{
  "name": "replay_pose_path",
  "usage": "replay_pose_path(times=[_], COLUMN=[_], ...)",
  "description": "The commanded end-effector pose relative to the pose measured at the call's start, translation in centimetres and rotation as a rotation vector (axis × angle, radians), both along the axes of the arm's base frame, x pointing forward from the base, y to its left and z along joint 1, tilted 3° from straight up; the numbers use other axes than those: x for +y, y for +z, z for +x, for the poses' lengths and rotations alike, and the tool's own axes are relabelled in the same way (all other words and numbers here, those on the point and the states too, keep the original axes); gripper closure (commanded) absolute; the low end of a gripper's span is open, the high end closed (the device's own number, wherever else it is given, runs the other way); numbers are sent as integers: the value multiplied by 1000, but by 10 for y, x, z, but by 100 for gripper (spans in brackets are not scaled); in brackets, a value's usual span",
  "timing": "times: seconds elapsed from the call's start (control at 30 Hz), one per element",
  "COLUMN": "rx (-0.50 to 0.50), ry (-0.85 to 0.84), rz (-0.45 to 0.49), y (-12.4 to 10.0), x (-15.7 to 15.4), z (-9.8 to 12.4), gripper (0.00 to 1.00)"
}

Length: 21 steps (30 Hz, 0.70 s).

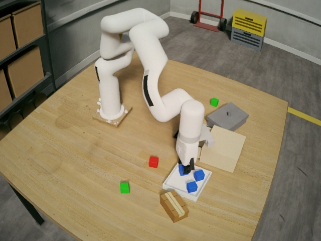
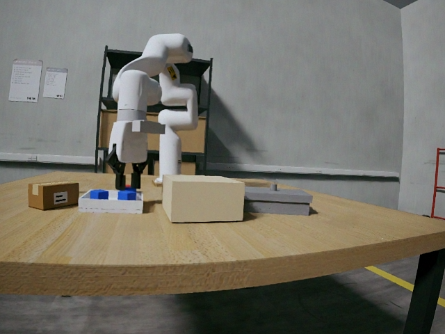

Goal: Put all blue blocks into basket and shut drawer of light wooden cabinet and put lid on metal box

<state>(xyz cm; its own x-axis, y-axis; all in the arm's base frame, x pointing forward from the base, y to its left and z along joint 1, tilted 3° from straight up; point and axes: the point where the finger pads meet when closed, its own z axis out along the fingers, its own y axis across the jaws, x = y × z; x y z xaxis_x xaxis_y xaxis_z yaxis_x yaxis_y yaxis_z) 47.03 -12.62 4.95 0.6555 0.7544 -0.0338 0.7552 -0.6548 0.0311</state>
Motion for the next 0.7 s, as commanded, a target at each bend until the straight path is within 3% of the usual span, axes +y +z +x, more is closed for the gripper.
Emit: replay_pose_path(times=[0.0, 0.67], rx=[-6, -6], ry=[0, 0], rz=[-1, -1], y=[21, 102], x=[0, 4], z=[2, 1], gripper=[48, 48])
